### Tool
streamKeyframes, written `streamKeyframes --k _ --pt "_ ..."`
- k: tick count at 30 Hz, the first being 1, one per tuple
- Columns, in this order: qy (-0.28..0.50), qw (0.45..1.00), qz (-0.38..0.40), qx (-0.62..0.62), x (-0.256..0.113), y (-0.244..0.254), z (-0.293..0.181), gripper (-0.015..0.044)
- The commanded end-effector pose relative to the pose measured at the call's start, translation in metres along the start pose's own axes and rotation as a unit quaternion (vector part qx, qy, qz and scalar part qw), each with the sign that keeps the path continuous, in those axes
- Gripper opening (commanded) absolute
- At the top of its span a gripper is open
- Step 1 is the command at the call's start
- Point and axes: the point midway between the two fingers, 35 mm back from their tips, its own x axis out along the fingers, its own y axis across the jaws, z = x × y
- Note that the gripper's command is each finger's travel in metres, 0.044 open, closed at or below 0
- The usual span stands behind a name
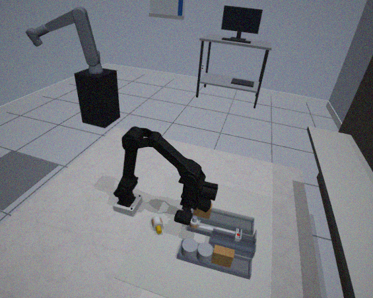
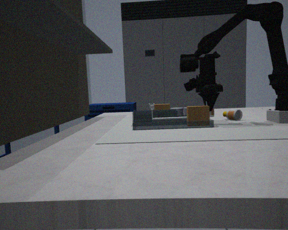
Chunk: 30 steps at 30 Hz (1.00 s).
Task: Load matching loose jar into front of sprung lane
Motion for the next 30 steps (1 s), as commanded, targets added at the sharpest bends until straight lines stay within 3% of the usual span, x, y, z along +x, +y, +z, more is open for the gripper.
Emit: streamKeyframes --k 1,30 --pt "-0.013 1.000 -0.001 -0.002 -0.003 -0.001 0.010 0.0000" --pt "-0.013 1.000 -0.001 -0.002 -0.004 0.000 0.021 0.0000"
